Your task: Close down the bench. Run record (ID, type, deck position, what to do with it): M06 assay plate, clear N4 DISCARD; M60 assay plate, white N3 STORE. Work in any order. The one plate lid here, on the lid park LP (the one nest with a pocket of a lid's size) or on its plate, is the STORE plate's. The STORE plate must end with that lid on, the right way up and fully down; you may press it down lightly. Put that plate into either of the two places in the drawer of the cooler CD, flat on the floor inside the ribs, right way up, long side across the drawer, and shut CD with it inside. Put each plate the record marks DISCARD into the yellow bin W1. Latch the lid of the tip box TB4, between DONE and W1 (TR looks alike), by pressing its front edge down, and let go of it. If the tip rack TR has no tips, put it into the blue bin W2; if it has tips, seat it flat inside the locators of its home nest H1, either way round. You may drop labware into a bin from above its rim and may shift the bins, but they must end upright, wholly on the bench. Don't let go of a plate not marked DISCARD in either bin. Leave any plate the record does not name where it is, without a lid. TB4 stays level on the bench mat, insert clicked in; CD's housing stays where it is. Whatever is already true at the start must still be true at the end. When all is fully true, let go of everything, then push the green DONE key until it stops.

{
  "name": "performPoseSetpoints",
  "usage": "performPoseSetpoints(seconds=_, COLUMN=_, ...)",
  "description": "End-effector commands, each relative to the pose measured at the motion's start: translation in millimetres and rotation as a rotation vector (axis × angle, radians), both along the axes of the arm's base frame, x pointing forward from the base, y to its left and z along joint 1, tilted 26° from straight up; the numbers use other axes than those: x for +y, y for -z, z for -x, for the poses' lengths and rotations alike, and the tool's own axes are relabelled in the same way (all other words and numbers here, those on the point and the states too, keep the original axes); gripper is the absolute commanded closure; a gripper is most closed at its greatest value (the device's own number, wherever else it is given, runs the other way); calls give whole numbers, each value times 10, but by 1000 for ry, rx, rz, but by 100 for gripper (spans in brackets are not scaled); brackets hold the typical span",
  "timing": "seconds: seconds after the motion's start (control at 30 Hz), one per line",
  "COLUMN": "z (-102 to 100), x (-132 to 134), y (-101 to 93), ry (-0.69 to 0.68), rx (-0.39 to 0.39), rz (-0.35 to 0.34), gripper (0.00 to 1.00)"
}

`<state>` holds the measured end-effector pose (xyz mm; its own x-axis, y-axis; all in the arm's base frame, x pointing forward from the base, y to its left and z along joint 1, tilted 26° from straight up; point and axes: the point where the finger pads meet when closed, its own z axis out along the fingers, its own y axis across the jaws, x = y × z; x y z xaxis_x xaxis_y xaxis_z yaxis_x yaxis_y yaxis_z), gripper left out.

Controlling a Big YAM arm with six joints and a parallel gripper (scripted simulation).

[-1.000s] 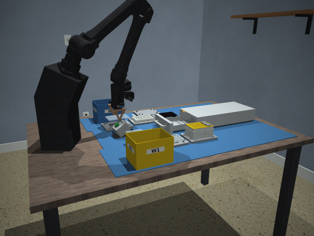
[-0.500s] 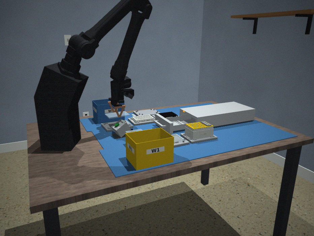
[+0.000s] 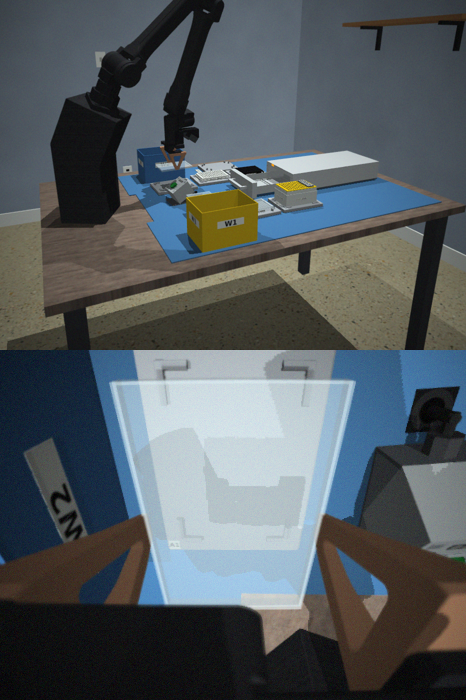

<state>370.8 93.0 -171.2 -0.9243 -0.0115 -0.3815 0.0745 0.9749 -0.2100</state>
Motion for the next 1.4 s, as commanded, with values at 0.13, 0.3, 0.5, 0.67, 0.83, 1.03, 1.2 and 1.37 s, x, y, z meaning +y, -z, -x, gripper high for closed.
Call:
performPoseSetpoints(seconds=0.13, z=75, x=75, y=-156, ry=0, rx=-6, rz=-4, gripper=100)
performPoseSetpoints(seconds=0.3, z=88, x=85, y=-192, ry=0, rx=-7, rz=-4, gripper=100)
performPoseSetpoints(seconds=0.5, z=113, x=104, y=-264, ry=0, rx=-8, rz=-4, gripper=100)
performPoseSetpoints(seconds=0.67, z=134, x=121, y=-324, ry=0, rx=-9, rz=-5, gripper=100)
performPoseSetpoints(seconds=0.83, z=146, x=131, y=-361, ry=0, rx=-9, rz=-5, gripper=100)
performPoseSetpoints(seconds=1.03, z=174, x=149, y=-432, ry=0, rx=-9, rz=-6, gripper=100)
performPoseSetpoints(seconds=1.2, z=200, x=164, y=-492, ry=0, rx=-9, rz=-6, gripper=100)
performPoseSetpoints(seconds=1.37, z=206, x=142, y=-527, ry=8, rx=-9, rz=-6, gripper=100)
